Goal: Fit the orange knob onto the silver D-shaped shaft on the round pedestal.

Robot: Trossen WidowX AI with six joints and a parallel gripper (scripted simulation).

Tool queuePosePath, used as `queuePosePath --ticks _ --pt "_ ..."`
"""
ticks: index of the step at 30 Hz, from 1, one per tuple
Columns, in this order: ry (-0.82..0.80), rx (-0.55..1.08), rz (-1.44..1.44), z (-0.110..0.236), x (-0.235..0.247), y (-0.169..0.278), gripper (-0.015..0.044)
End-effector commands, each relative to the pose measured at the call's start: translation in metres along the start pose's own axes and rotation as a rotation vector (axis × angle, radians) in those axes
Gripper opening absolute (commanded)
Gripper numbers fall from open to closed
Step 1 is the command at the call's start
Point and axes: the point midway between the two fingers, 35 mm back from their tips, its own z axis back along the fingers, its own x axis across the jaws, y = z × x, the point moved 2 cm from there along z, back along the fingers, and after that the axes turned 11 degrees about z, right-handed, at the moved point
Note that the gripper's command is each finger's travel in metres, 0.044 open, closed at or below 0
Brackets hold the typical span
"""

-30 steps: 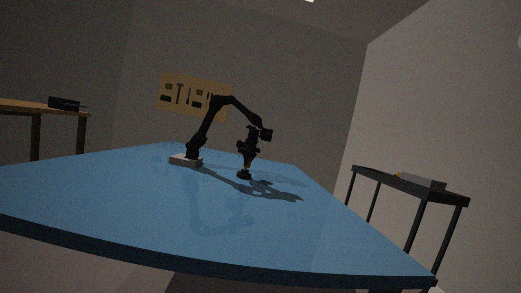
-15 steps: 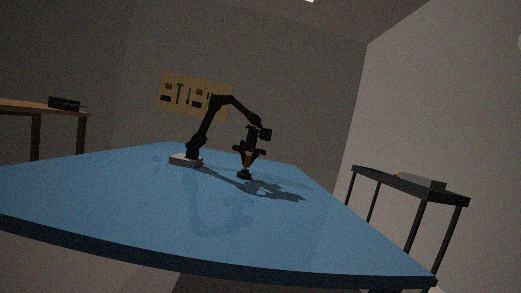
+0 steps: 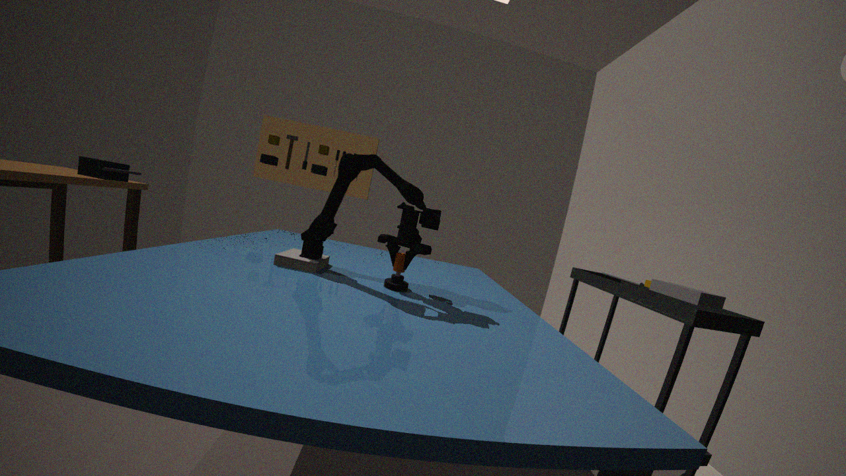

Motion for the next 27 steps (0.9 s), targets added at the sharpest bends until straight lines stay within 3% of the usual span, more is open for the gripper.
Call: queuePosePath --ticks 1,27 --pt "0.003 -0.004 -0.333 0.0034 -0.0009 0.0000 0.0000" --pt "0.003 -0.005 -0.333 -0.0002 -0.0083 -0.0032 0.0000"
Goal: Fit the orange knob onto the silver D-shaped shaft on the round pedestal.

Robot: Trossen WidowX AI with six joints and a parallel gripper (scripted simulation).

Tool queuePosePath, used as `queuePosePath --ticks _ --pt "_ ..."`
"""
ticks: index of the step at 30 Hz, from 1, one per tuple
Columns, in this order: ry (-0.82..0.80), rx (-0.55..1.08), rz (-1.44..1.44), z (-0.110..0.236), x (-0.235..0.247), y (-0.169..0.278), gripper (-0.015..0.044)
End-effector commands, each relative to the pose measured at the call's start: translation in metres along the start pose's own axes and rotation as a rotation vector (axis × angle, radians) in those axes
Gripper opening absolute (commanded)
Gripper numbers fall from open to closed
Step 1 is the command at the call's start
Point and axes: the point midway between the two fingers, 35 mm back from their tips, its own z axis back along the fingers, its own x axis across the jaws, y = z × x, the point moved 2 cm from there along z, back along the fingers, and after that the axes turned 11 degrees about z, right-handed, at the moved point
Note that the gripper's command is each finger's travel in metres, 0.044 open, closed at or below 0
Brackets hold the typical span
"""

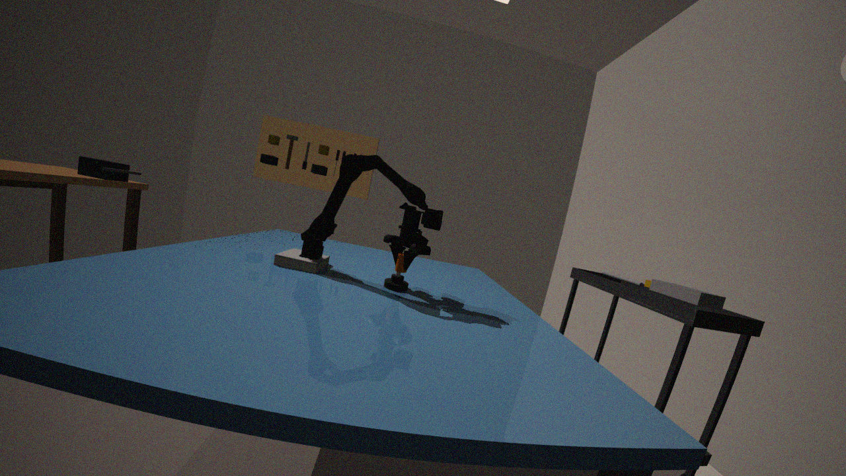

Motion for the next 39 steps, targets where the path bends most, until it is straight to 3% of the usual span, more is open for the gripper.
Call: queuePosePath --ticks 1,17,25,39 --pt "0.005 -0.006 -0.005 -0.0011 -0.0020 -0.0019 0.0000" --pt "0.005 -0.006 -0.005 0.0038 -0.0010 -0.0013 0.0000" --pt "0.004 -0.007 -0.214 0.0050 0.0020 0.0008 0.0000" --pt "0.004 -0.006 -0.214 -0.0009 0.0057 0.0036 0.0000"
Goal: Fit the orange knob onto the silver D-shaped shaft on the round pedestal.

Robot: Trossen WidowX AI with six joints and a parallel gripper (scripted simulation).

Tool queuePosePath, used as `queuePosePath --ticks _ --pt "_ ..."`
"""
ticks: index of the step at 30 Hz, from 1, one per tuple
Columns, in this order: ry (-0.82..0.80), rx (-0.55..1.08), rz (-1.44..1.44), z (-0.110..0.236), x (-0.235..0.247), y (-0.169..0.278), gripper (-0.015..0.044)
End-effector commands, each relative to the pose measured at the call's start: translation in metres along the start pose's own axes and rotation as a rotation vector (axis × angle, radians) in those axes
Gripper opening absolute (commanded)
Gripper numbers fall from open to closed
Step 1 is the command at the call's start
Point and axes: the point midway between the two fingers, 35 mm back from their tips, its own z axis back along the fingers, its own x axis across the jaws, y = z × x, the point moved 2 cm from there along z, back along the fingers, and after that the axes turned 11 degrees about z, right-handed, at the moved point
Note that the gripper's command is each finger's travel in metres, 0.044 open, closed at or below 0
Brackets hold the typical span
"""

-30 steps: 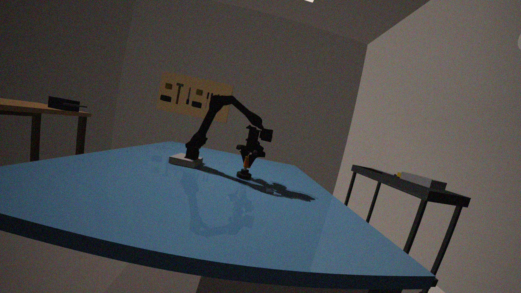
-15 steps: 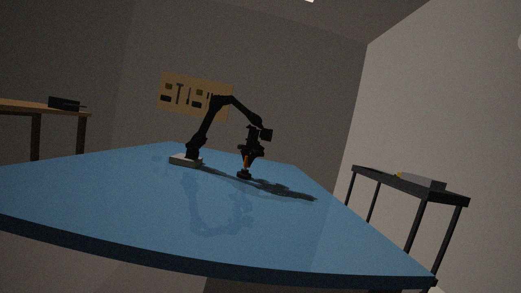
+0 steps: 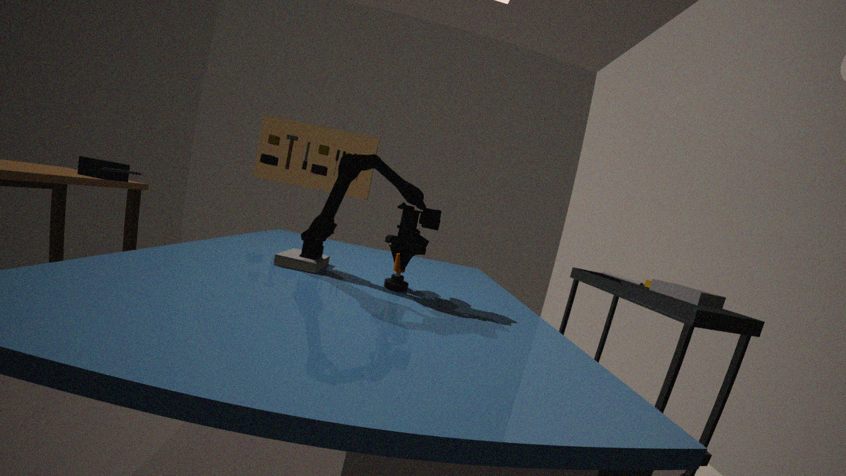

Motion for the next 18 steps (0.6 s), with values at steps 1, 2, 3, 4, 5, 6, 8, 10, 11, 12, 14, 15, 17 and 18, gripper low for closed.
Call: queuePosePath --ticks 1,2,3,4,5,6,8,10,11,12,14,15,17,18 --pt "0.000 -0.004 -0.007 -0.0002 0.0005 0.0002 0.0000" --pt "0.000 -0.004 -0.007 -0.0002 0.0003 0.0000 0.0000" --pt "0.000 -0.004 -0.007 -0.0007 0.0001 -0.0002 0.0000" --pt "0.000 -0.004 -0.007 -0.0007 0.0000 -0.0004 0.0000" --pt "0.000 -0.004 -0.007 -0.0007 -0.0002 -0.0006 0.0000" --pt "0.000 -0.004 -0.007 -0.0007 -0.0004 -0.0008 0.0000" --pt "0.000 -0.004 -0.007 -0.0007 -0.0006 -0.0010 0.0000" --pt "0.000 -0.004 -0.007 -0.0007 -0.0006 -0.0010 0.0000" --pt "0.000 -0.004 -0.007 -0.0007 -0.0006 -0.0010 0.0000" --pt "0.000 -0.004 -0.007 -0.0007 -0.0006 -0.0010 0.0000" --pt "0.000 -0.004 -0.007 -0.0007 -0.0006 -0.0010 0.0000" --pt "0.000 -0.004 -0.007 0.0002 -0.0006 -0.0011 0.0000" --pt "0.000 -0.004 -0.007 0.0019 -0.0010 -0.0016 0.0000" --pt "0.000 -0.004 -0.007 0.0026 -0.0012 -0.0018 0.0000"
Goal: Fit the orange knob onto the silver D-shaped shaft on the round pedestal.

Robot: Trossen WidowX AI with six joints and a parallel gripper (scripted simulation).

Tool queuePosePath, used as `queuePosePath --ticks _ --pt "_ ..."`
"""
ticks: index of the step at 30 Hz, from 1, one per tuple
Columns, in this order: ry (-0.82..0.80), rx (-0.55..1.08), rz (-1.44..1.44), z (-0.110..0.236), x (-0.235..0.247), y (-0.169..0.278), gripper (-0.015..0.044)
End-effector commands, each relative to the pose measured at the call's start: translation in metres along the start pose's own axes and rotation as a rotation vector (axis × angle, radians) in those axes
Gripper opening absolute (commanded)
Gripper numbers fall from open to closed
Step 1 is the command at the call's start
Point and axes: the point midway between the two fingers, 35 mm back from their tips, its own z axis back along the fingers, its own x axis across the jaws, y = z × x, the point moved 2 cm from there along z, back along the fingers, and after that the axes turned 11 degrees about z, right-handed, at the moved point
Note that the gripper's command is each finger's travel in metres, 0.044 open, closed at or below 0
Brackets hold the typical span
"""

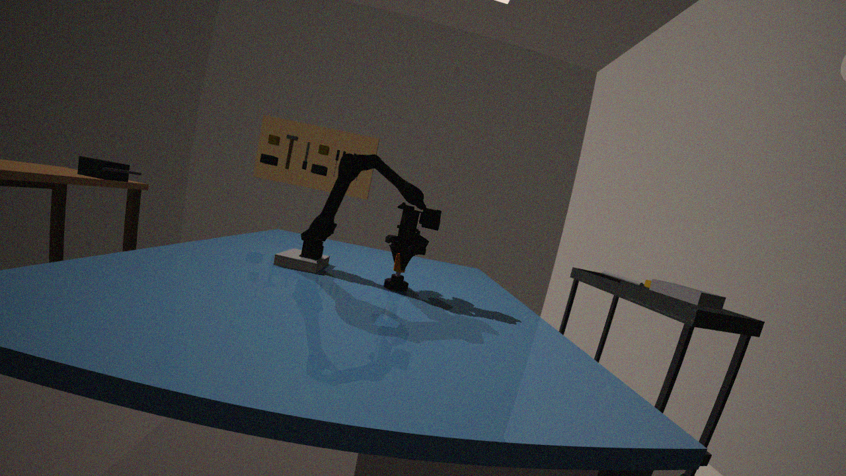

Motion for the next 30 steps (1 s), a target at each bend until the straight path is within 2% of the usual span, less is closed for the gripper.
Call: queuePosePath --ticks 1,10,30 --pt "0.002 -0.006 -0.005 0.0038 -0.0014 -0.0021 0.0000" --pt "0.002 -0.006 -0.215 0.0062 -0.0034 -0.0043 0.0000" --pt "0.002 -0.006 -0.215 0.0028 -0.0055 -0.0058 0.0000"
